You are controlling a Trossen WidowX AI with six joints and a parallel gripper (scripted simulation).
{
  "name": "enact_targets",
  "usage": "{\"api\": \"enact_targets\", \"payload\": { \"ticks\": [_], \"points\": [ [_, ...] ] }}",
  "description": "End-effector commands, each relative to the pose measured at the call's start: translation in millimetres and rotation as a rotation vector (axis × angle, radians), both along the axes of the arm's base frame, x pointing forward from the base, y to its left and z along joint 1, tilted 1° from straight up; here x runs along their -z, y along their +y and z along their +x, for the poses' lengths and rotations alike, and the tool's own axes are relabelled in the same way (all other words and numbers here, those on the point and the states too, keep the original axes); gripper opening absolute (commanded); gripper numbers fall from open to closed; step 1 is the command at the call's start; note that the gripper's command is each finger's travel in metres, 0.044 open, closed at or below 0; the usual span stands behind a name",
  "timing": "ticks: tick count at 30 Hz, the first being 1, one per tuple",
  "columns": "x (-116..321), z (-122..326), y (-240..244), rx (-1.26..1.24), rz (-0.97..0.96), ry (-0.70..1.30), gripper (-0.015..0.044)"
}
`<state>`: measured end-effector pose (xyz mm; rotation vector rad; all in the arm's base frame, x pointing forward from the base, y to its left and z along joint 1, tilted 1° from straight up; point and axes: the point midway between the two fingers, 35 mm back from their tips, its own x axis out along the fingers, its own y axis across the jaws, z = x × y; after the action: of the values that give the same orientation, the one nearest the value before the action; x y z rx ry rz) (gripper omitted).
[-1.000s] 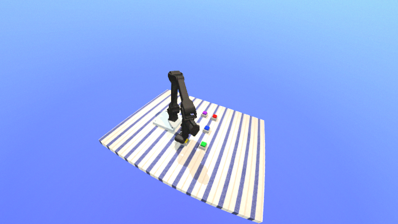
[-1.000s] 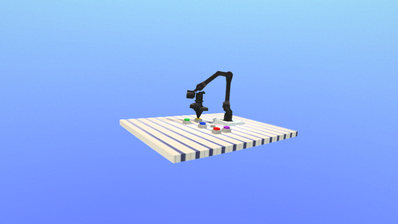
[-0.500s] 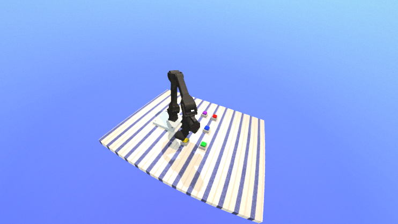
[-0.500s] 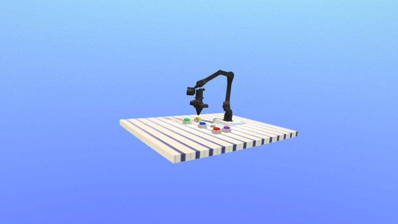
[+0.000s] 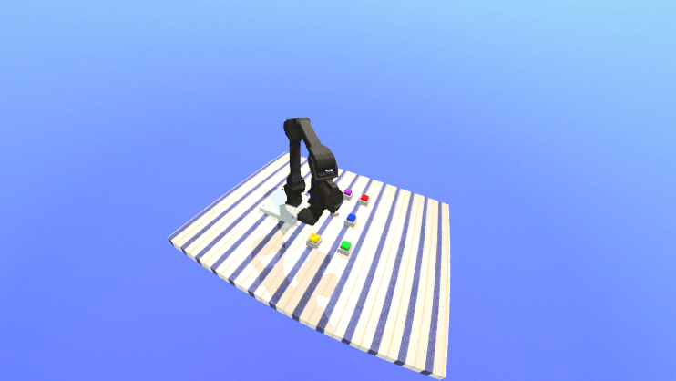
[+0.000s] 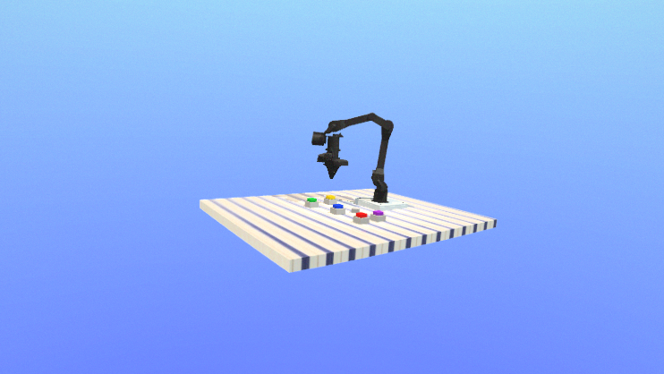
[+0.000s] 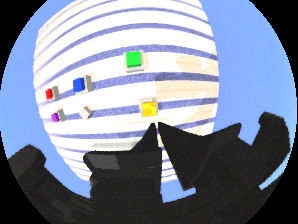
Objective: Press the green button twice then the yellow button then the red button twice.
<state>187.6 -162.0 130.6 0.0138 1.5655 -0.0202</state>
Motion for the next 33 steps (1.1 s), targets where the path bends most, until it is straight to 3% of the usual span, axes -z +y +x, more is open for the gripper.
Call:
{"api": "enact_targets", "payload": {
  "ticks": [1,8,16,26,33],
  "points": [
    [-4.8,14.1,9.9,-0.004,-0.002,0.003,0.0020],
    [-8.2,79.8,77.0,-0.015,-0.013,0.000,0.0020],
    [-12.0,124.3,187.5,-0.011,0.005,-0.014,0.0020],
    [-12.4,112.2,344.8,-0.003,0.037,-0.010,0.0020],
    [-10.2,107.3,359.2,-0.003,0.039,-0.008,0.0020]
  ]
}}
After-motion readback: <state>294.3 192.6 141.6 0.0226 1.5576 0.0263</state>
